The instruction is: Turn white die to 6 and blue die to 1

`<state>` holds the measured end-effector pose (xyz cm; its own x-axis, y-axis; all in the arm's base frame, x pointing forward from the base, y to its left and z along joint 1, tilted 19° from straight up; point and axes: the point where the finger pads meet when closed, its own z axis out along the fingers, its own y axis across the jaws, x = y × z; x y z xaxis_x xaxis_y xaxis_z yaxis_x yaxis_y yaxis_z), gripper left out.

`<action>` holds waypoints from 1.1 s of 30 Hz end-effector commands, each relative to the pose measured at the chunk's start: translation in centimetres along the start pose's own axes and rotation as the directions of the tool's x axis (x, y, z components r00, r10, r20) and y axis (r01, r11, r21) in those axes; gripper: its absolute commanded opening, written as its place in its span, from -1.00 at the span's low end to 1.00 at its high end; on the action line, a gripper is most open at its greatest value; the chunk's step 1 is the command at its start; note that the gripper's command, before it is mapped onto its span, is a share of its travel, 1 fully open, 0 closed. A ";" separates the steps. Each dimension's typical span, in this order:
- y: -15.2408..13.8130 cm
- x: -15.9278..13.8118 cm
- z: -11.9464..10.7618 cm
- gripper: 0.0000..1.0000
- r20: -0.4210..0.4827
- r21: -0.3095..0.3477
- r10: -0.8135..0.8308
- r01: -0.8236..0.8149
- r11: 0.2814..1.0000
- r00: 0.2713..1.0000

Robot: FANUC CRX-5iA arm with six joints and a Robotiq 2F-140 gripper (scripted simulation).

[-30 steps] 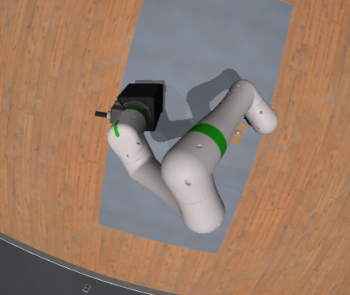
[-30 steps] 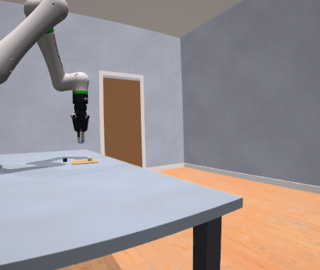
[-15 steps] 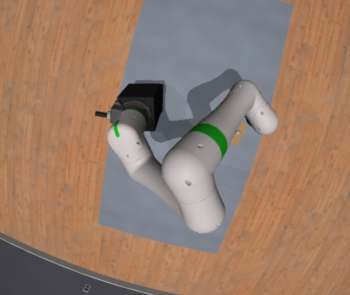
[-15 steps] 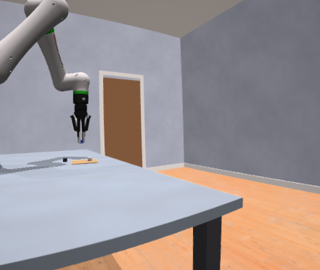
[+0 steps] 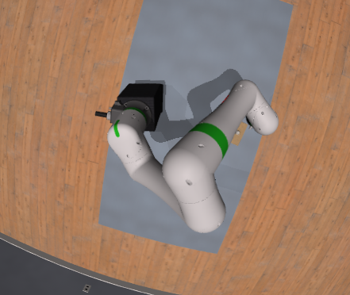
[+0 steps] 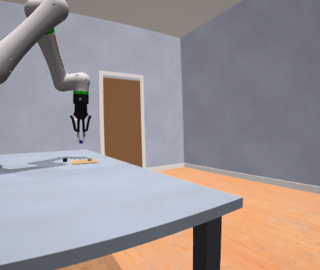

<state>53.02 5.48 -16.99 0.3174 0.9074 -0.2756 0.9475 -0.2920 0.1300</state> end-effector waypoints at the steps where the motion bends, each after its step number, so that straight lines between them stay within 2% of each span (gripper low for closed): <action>1: 0.0 0.1 0.0 -0.81 0.004 -0.019 0.173 -0.172 0.985 0.985; 8: 0.0 0.1 0.1 -0.81 0.000 -0.019 0.365 -0.365 0.931 0.931; 13: 0.0 0.2 0.1 -0.81 -0.003 -0.019 0.526 -0.526 0.850 0.850; 16: 0.0 0.2 0.1 -0.81 -0.003 -0.019 0.537 -0.537 0.844 0.844; 17: 0.0 0.2 0.1 -0.81 -0.005 -0.019 0.618 -0.618 0.786 0.786; 21: 0.0 0.3 0.2 -0.81 -0.007 -0.018 0.694 -0.694 0.720 0.720; 30: -0.1 0.3 0.2 -0.81 -0.012 -0.015 0.879 -0.879 0.476 0.476; 33: -0.1 0.3 0.3 -0.81 -0.012 -0.015 0.881 -0.881 0.473 0.473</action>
<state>53.07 5.71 -17.33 0.9745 0.2222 -0.0330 0.2216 -0.9272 0.3020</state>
